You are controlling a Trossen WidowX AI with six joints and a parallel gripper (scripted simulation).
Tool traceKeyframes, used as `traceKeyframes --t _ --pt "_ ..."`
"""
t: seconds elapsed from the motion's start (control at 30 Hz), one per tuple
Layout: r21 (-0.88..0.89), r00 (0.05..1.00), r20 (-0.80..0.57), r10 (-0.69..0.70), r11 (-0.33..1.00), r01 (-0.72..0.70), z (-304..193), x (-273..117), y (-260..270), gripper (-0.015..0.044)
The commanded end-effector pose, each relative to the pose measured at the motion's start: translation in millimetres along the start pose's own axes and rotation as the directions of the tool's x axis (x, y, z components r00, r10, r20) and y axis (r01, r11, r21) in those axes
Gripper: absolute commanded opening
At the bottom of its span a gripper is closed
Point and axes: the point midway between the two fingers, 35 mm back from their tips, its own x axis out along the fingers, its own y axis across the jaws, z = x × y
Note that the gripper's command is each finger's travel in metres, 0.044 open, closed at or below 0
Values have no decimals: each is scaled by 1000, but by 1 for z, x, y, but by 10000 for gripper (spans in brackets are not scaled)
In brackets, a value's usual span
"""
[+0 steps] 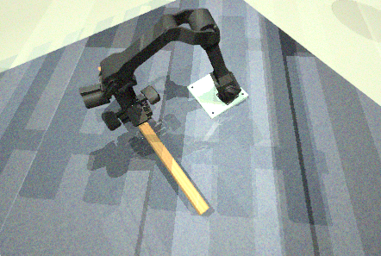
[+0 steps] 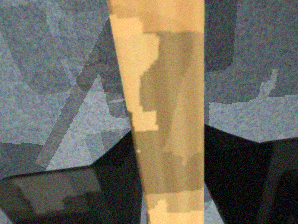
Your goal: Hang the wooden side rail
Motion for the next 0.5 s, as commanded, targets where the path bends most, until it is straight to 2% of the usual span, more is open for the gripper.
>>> traceKeyframes --t 0.0,0.47 --pt "-14 1000 -3 -8 1000 8 0 -5 -1 0" --pt "-14 1000 -3 -8 1000 8 0 -7 -1 0"
